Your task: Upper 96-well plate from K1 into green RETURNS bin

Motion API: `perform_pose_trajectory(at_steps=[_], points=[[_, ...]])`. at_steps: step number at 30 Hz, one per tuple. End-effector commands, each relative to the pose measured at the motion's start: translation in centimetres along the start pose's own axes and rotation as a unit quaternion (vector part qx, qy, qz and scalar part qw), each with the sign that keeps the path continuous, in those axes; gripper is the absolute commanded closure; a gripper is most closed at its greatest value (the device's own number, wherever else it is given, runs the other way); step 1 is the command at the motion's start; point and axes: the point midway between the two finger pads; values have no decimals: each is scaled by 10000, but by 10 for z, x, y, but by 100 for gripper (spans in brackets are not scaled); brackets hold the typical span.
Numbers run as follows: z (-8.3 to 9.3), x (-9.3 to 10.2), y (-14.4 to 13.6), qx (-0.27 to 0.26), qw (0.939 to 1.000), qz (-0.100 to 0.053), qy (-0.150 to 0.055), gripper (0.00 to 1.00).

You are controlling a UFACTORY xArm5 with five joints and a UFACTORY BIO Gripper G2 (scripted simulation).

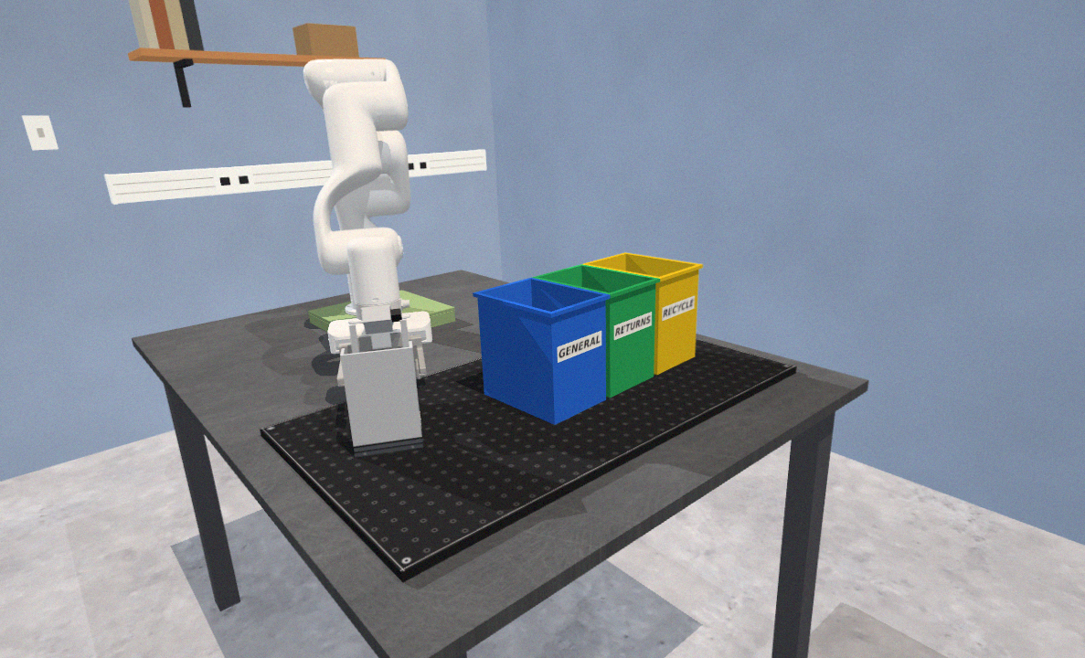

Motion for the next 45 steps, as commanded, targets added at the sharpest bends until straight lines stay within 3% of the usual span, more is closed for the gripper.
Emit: perform_pose_trajectory(at_steps=[1, 9, 45], points=[[-1, -1, 0, 1, 10000, 40, -15, 63], [-1, -15, -1, 1, 10000, 40, -15, 63], [-1, -29, -2, 1, 10000, 40, -15, 63]])
Point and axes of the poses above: the point midway between the two finger pads, its own z axis back along the fingers, its own y axis across the jaws, x = y × z, and after that the axes turned 4 degrees about -z, right-handed
